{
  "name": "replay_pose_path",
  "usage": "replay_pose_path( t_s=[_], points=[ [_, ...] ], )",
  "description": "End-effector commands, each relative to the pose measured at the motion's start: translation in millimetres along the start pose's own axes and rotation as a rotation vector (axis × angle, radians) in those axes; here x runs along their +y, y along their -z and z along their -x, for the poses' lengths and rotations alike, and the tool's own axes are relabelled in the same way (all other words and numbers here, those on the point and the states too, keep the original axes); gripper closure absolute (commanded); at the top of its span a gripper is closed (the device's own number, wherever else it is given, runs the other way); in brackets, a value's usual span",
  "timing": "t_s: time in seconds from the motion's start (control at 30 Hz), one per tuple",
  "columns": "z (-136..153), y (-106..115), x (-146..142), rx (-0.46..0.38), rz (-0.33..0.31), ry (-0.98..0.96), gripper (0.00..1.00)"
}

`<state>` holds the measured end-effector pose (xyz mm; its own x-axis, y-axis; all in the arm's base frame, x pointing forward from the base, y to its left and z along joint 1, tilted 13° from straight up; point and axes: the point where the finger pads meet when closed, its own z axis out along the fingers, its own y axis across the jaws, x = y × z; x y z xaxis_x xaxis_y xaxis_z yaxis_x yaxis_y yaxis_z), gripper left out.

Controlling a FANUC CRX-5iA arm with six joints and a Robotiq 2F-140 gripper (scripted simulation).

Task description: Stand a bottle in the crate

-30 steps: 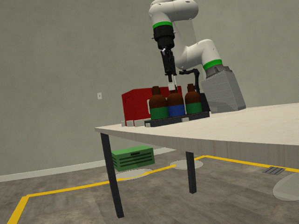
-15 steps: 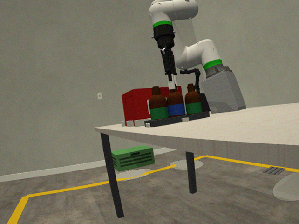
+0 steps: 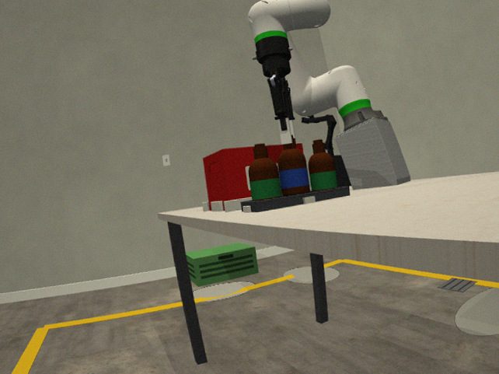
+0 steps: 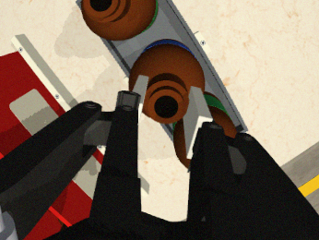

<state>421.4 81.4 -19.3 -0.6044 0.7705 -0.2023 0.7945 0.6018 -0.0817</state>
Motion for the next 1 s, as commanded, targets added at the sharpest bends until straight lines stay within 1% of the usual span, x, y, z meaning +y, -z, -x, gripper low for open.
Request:
replay_pose_path(
  t_s=[0.0, 0.3, 0.97],
  points=[
    [-0.3, 4.8, 0.0, 0.0, 0.0, 0.0, 1.0],
    [-1.0, 14.9, -0.3, 0.0, 0.0, 0.0, 1.0],
    [-1.6, 22.9, -0.6, 0.0, 0.0, 0.0, 1.0]
  ],
)
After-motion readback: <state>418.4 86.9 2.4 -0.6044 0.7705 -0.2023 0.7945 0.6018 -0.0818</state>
